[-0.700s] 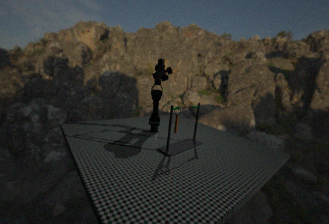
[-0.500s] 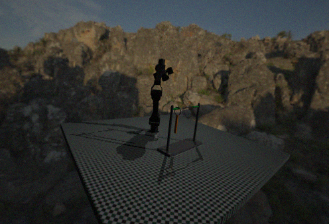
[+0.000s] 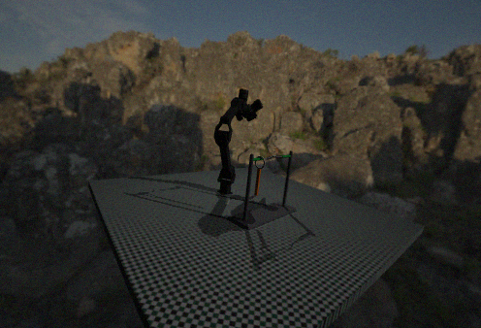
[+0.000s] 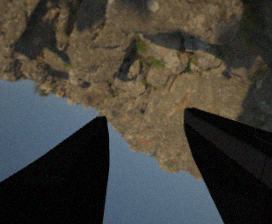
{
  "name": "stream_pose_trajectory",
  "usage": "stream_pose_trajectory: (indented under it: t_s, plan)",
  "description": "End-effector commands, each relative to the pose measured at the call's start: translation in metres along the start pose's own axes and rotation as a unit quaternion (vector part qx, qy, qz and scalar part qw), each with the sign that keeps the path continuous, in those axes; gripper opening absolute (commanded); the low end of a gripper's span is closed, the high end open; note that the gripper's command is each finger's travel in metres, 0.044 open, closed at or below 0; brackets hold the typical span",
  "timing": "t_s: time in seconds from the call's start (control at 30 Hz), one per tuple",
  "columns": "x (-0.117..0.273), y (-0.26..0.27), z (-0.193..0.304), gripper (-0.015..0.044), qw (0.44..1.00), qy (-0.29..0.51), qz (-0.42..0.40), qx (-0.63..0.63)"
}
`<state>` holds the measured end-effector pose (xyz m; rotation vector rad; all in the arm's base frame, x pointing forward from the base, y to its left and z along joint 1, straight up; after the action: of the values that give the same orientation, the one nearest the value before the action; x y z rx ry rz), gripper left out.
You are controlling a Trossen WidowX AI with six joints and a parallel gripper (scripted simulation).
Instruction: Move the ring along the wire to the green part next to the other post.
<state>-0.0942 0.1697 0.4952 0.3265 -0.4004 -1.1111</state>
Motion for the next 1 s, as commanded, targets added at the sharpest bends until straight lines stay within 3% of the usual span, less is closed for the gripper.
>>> stream_pose_trajectory:
  t_s: [0.0, 0.5, 0.97]
  plan:
    - [-0.008, 0.016, -0.014, 0.0160, 0.999, -0.018, -0.036, 0.025]
    - [-0.013, 0.072, -0.058, 0.0160, 0.979, -0.084, -0.152, 0.104]
    - [0.008, 0.125, -0.106, 0.0160, 0.937, -0.168, -0.248, 0.179]
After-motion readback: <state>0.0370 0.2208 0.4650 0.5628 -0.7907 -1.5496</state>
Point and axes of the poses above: the point midway between the two fingers, 35 mm back from their tips, its own x axis back along the fingers, its own y axis across the jaws, z = x × y, the point moved 9 cm from there along x, back along the fingers, and after that the axes turned 8 degrees about -x, right-handed, at the moved point
